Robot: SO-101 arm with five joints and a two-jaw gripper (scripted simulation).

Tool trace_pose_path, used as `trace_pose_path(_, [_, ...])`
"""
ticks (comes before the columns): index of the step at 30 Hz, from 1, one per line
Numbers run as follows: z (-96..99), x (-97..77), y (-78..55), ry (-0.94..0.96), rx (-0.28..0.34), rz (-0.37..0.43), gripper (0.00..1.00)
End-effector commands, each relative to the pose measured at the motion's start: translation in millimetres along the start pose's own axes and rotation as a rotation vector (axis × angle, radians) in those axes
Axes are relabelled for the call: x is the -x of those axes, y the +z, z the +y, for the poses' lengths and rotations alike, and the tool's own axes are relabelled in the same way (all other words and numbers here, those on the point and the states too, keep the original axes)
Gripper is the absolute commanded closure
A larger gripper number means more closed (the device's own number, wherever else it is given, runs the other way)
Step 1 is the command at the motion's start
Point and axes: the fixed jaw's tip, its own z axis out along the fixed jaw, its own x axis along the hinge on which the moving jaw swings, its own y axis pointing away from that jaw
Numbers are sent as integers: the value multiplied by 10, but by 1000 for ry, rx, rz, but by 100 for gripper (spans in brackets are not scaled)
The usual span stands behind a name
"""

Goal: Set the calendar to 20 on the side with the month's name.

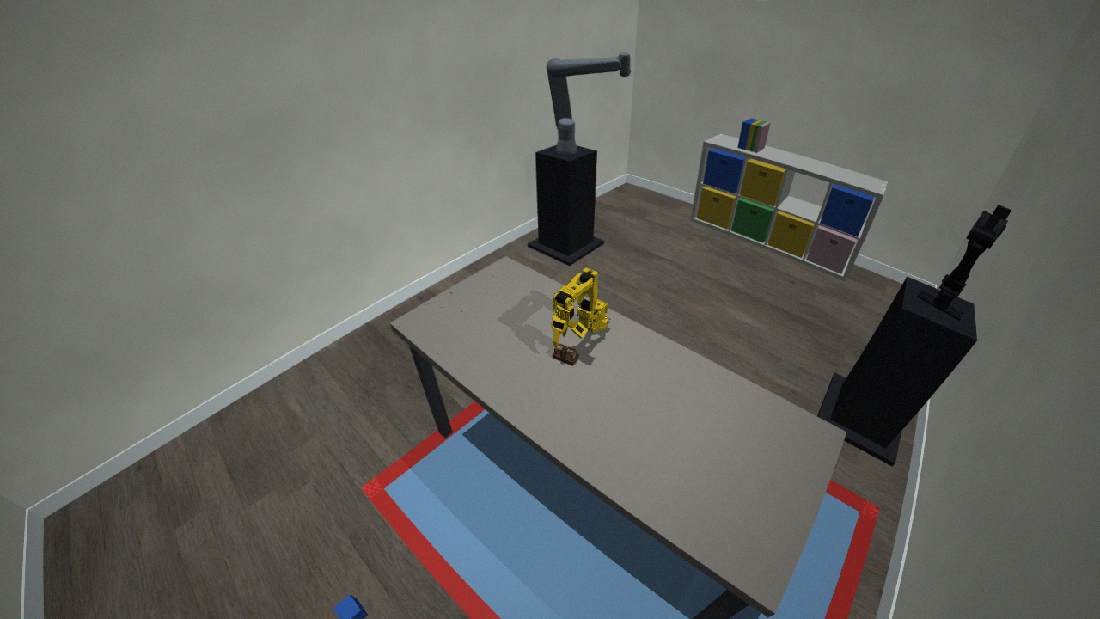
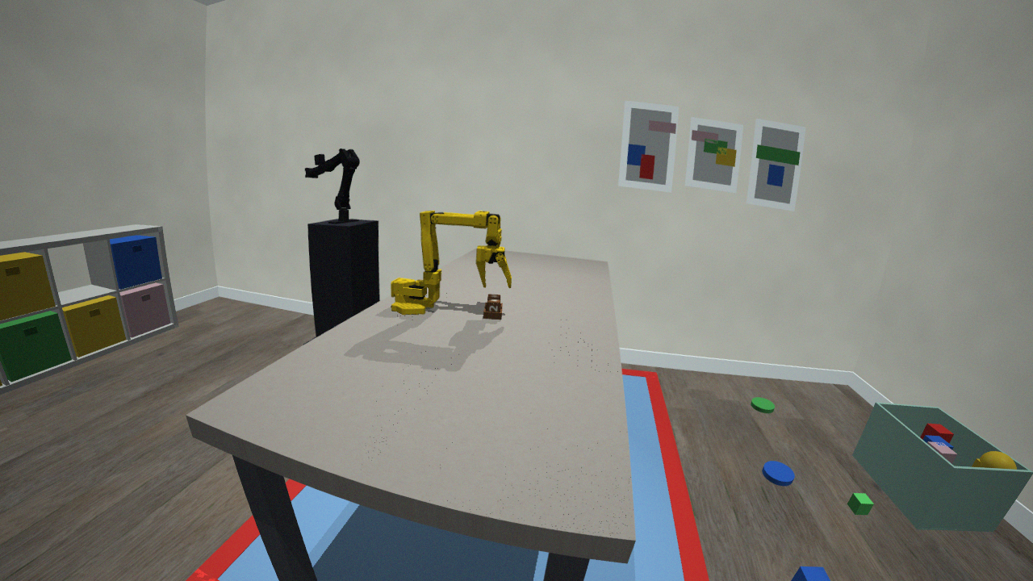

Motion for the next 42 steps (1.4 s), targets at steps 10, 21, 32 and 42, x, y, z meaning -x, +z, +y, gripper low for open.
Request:
trace_pose_path(10, [-25, -30, -134, 119, -81, 3, 64])
trace_pose_path(21, [28, -44, -210, 354, -130, -7, 64])
trace_pose_path(32, [108, -63, -308, 704, -203, -39, 64])
trace_pose_path(42, [204, -85, -408, 1137, -288, -111, 64])
